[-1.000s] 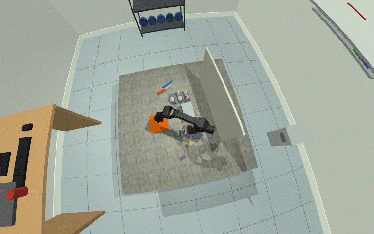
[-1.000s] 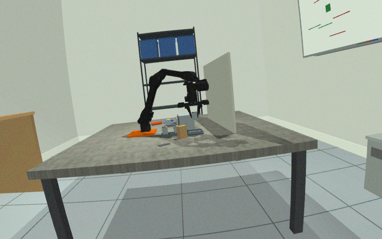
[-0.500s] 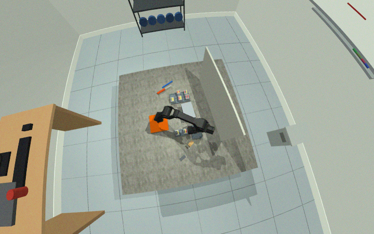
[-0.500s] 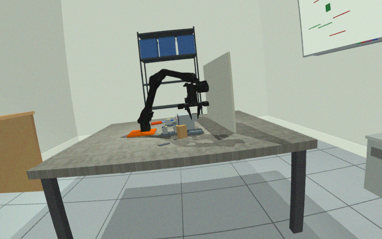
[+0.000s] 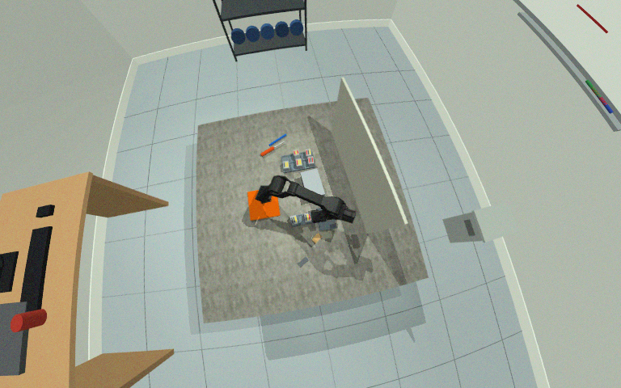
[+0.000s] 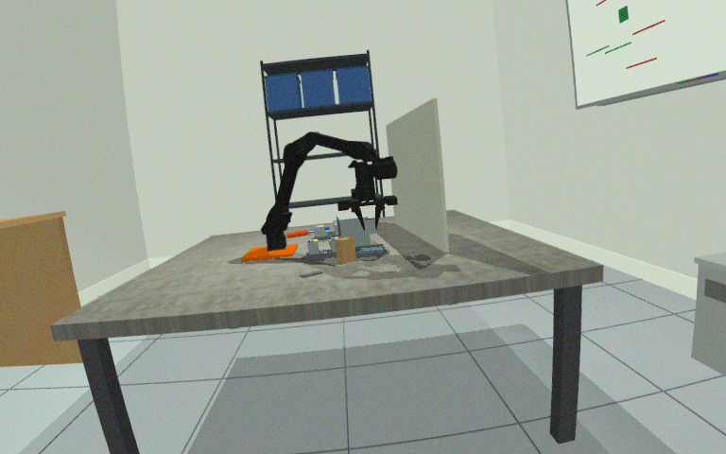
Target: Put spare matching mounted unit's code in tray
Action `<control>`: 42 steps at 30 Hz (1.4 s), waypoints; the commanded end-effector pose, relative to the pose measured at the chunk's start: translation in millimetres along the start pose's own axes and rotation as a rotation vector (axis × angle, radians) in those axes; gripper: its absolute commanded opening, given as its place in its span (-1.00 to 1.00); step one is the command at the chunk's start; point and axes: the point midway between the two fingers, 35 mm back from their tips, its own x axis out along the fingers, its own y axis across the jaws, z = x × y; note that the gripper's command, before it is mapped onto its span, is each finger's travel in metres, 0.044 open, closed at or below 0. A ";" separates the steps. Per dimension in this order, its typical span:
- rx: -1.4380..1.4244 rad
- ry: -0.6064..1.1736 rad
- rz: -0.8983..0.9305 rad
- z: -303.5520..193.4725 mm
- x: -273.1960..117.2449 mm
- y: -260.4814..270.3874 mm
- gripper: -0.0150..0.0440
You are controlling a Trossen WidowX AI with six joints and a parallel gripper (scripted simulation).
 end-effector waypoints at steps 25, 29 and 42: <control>-0.003 -0.006 0.002 1.9 20.2 2.0 -0.49; -0.003 -0.006 0.003 2.2 23.0 2.4 -0.49; -0.003 -0.007 0.005 3.0 32.0 3.9 -0.49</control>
